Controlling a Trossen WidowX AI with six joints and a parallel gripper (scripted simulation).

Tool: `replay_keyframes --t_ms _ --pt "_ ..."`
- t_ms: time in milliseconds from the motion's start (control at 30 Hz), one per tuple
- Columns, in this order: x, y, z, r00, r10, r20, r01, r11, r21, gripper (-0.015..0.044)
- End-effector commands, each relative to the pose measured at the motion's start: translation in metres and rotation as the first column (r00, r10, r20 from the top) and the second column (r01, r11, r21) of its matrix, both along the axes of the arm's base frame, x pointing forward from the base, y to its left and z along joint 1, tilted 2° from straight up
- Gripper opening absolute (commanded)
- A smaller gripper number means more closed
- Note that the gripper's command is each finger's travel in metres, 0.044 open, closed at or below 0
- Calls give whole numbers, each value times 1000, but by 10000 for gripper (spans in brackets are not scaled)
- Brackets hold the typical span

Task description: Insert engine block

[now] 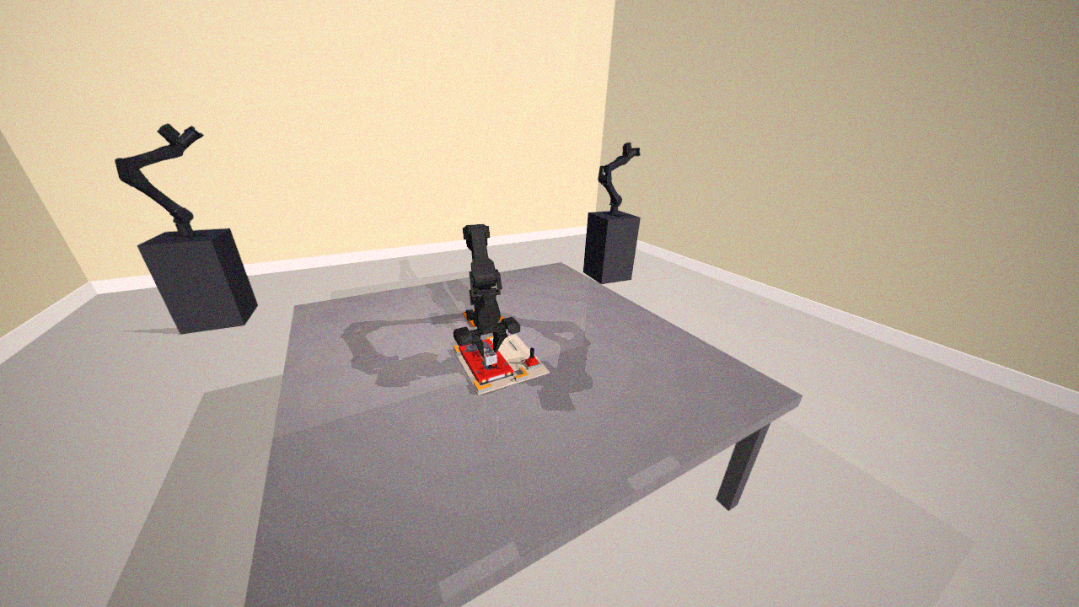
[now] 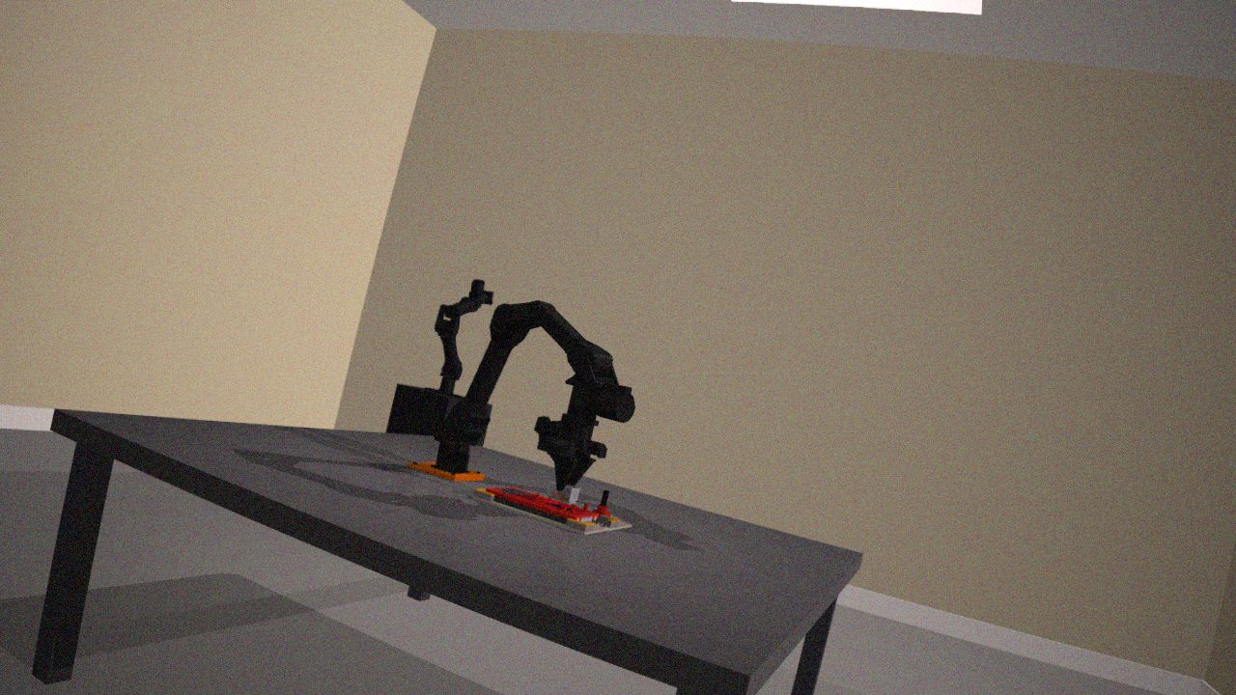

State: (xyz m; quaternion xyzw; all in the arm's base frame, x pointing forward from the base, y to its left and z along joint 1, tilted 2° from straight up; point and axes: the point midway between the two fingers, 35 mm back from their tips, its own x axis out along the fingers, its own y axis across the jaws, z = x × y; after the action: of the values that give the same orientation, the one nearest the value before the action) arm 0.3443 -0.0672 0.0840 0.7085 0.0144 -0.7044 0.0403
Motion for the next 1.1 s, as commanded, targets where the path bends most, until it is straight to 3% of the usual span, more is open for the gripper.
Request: replay_keyframes --t_ms 0,1067 --pt "0 -1 -1 1000 13 1 -13 1000 -3 160" --pt "0 -1 -9 1000 5 1 -5 1000 -3 160"
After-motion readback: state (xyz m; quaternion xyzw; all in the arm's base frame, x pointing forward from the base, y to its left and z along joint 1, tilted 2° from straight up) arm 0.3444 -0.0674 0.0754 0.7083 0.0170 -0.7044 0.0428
